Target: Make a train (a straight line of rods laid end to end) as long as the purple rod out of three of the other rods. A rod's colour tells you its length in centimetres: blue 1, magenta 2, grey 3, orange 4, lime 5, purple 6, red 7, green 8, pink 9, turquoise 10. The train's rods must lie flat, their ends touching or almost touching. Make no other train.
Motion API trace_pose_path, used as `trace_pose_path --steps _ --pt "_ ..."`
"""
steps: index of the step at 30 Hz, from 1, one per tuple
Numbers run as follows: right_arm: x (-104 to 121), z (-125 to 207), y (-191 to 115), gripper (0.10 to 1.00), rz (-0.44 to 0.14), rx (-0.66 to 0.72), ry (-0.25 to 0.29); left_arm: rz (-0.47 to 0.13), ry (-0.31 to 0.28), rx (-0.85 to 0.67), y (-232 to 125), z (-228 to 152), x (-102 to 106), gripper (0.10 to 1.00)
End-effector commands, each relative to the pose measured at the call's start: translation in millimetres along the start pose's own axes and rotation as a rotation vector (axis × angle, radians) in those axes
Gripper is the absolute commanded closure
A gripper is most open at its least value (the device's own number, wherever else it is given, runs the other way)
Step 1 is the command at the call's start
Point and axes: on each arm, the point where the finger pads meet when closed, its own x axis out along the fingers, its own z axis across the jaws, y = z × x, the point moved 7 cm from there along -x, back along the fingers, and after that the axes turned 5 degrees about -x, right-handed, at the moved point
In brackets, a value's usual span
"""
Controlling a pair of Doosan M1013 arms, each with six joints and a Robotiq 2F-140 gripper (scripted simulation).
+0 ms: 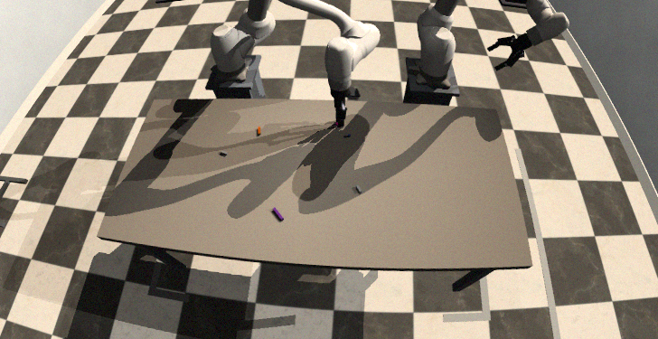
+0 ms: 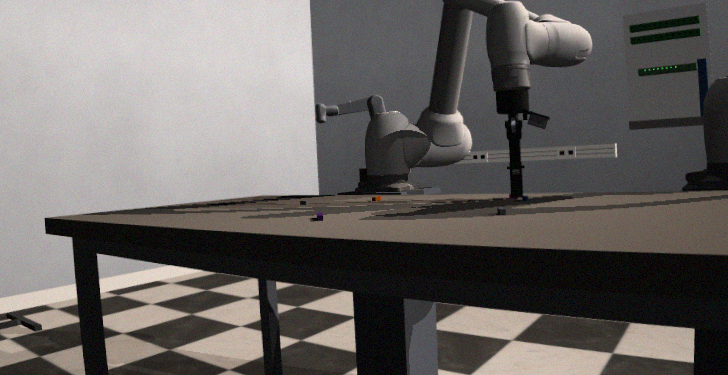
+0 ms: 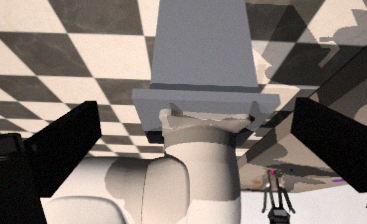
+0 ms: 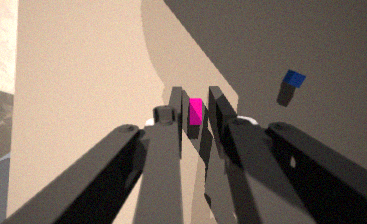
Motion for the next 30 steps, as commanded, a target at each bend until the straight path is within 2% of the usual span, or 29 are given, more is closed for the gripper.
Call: trace_pose_path --steps 1,2,30 --pt "-0.8 0.2 0.2 0.867 0.001 0.000 -0.001 0.001 0.000 0.000 -0.1 -0.1 -0.5 0.098" --pt "-0.8 0.2 0.2 0.974 0.001 0.000 -0.001 0.001 0.000 0.000 -0.1 -0.1 -0.5 0.098" --pt "-0.8 0.2 0.2 0.974 0.001 0.000 -0.001 0.001 0.000 0.000 -0.1 -0.1 -0.5 0.098"
